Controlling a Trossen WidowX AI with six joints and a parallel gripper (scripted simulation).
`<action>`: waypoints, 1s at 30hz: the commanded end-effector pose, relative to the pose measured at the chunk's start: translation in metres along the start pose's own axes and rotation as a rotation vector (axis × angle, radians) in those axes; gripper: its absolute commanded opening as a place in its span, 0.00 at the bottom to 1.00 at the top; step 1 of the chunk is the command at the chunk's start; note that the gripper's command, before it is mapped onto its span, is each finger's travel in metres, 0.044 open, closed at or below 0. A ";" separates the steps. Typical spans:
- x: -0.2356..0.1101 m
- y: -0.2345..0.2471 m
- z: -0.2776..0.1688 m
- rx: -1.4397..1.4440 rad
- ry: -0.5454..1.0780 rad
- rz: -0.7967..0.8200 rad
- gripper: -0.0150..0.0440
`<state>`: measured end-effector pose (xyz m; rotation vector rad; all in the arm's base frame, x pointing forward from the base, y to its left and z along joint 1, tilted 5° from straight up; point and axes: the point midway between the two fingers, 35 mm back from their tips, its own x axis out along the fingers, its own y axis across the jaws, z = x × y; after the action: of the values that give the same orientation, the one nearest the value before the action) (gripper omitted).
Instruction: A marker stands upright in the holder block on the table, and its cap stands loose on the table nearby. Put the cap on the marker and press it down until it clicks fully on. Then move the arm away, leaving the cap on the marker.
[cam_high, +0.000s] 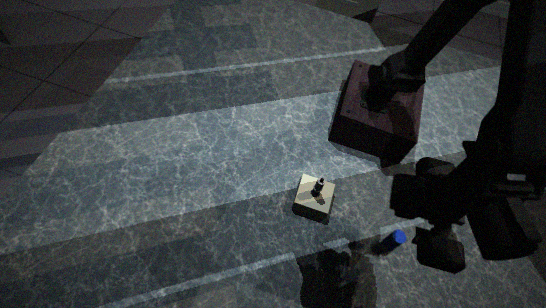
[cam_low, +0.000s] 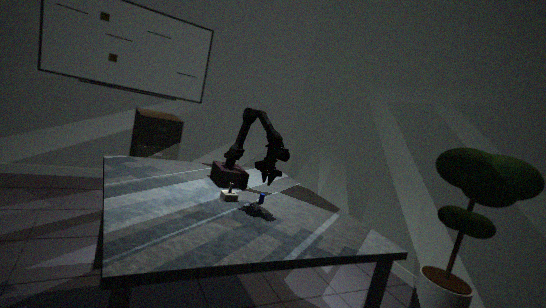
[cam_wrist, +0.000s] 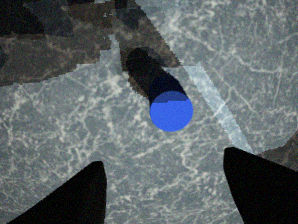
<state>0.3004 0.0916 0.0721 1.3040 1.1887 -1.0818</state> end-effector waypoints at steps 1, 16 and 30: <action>0.029 -0.006 0.000 0.002 -0.011 -0.021 0.66; 0.054 -0.008 0.000 0.002 -0.011 -0.022 0.66; 0.077 -0.008 0.000 0.002 -0.011 -0.022 0.66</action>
<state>0.3008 0.0981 0.0012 1.2905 1.2002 -1.0968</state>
